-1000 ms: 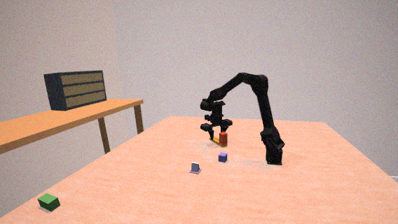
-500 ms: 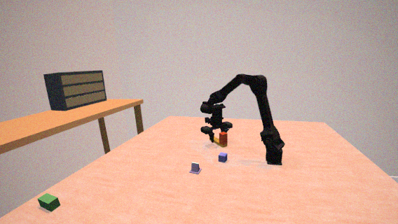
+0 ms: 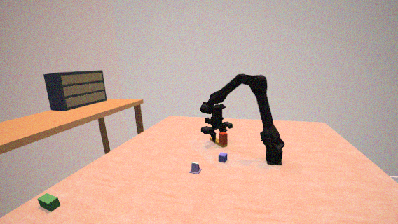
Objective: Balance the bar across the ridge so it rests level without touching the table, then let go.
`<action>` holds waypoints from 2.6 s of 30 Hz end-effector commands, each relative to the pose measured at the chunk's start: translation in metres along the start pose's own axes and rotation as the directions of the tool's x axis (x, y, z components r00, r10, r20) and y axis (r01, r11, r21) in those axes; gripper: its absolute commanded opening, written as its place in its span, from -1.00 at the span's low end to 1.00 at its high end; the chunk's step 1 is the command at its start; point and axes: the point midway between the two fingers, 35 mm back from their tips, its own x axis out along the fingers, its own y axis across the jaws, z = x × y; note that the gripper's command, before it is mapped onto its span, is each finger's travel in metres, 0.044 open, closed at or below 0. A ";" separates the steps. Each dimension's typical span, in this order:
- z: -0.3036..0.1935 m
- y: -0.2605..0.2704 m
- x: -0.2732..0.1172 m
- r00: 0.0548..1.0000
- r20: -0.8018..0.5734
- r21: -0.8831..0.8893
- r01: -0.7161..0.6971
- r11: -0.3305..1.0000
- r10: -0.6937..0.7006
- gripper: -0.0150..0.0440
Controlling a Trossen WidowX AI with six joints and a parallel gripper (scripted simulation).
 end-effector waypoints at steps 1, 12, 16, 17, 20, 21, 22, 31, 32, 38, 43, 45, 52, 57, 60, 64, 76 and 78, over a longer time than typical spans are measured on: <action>0.000 0.000 0.000 1.000 0.000 0.000 -0.001 1.000 0.001 -0.07; 0.001 0.001 -0.009 1.000 0.000 0.001 -0.001 1.000 0.001 -0.49; 0.002 0.001 -0.019 1.000 0.000 0.001 0.000 1.000 0.000 -0.49; 0.003 0.001 -0.021 1.000 0.000 0.001 0.000 1.000 0.000 -0.49; 0.003 0.001 -0.029 1.000 0.000 0.002 0.000 1.000 0.000 -0.49; 0.003 0.001 -0.031 1.000 0.000 0.002 0.000 1.000 0.000 -0.49; 0.003 0.001 -0.034 1.000 0.000 0.002 0.000 1.000 0.000 -0.49; 0.003 0.001 -0.057 1.000 0.000 0.003 0.001 1.000 -0.001 -0.49; 0.003 0.001 -0.060 1.000 0.000 0.003 0.001 1.000 -0.001 -0.49; 0.002 0.001 -0.075 1.000 -0.001 0.004 0.002 1.000 -0.002 -0.49; 0.000 0.000 -0.088 1.000 -0.001 0.005 0.002 1.000 -0.002 -0.49; 0.000 0.001 -0.089 1.000 -0.001 0.007 0.002 1.000 -0.002 -0.49; -0.004 0.023 -0.089 1.000 -0.001 0.078 0.000 0.997 0.000 -0.49; -0.008 0.041 -0.090 1.000 -0.002 0.135 -0.001 0.991 0.002 -0.49; -0.011 0.052 -0.090 1.000 -0.002 0.168 -0.002 0.986 0.003 -0.49; -0.016 0.066 -0.090 1.000 -0.003 0.213 -0.003 0.977 0.004 -0.49; -0.034 0.107 -0.091 1.000 -0.004 0.346 -0.006 0.938 0.008 -0.49; -0.038 0.113 -0.091 1.000 -0.005 0.367 -0.006 0.930 0.009 -0.49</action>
